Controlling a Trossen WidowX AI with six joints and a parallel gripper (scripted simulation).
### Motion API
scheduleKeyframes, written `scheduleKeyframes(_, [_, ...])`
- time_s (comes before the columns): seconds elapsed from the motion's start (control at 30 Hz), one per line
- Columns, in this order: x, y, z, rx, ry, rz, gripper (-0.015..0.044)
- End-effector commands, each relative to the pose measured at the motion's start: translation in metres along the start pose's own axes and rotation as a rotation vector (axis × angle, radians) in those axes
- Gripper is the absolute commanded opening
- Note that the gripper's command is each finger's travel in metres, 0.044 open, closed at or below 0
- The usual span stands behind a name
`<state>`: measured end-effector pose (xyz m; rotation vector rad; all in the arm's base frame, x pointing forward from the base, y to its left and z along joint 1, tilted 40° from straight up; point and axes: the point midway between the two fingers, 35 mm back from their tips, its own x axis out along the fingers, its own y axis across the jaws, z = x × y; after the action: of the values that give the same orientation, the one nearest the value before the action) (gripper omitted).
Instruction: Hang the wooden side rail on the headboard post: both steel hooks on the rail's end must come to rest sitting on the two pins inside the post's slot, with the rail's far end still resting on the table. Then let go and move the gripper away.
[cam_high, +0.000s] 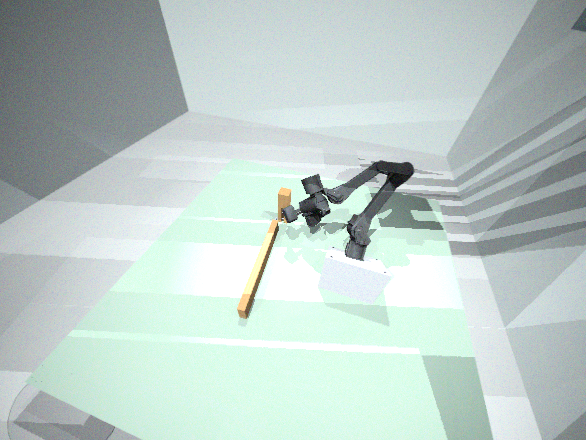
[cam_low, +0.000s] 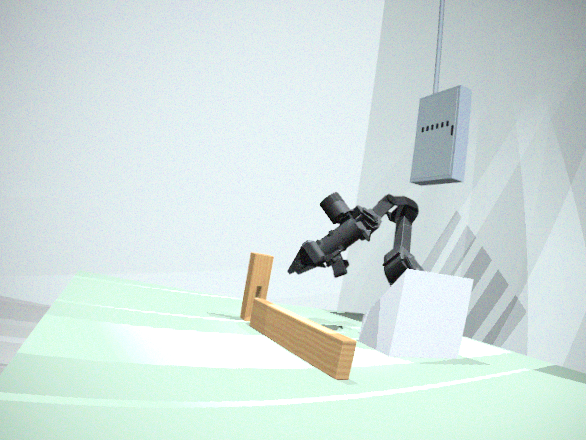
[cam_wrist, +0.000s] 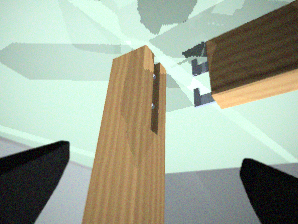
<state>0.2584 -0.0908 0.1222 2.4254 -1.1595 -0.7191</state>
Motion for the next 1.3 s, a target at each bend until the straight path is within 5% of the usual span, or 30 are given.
scheduleKeyframes(0.0, [0.0,0.0,0.0,0.009,0.001,0.003,0.044])
scheduleKeyframes(0.3, [0.0,0.0,-0.001,-0.036,0.003,0.008,0.044])
scheduleKeyframes(1.27, [0.008,-0.033,-0.002,-1.986,-0.199,0.216,0.044])
